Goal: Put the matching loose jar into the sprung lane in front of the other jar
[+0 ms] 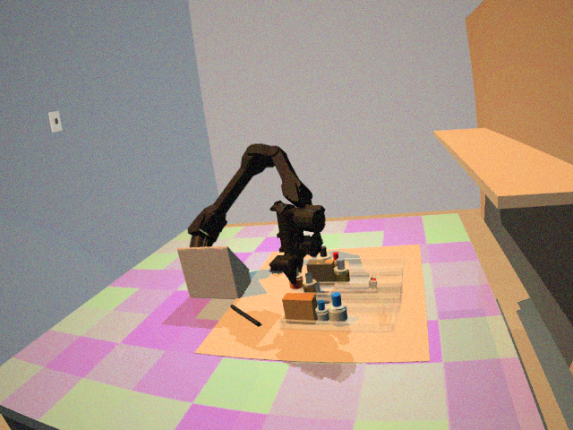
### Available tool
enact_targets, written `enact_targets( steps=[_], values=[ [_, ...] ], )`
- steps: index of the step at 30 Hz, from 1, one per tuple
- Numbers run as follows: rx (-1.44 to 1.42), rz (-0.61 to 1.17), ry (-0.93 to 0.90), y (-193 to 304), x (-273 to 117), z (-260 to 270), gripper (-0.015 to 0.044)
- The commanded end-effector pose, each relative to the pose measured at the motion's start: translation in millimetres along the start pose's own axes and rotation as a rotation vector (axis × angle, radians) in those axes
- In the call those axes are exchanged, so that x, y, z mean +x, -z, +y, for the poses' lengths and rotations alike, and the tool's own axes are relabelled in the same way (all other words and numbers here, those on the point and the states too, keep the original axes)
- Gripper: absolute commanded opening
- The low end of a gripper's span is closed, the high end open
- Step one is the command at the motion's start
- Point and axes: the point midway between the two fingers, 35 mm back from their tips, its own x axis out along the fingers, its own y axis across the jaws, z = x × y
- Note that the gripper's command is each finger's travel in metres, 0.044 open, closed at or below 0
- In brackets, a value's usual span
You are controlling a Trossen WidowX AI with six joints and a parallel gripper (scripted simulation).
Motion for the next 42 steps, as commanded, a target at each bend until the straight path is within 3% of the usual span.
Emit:
enact_targets(
  steps=[1, 42],
  values=[
    [-0.012, -0.021, 0.002, -10, -2, 0, 0.0000],
    [-0.013, -0.021, 0.002, -25, -5, 0, 0.0000]
  ],
)
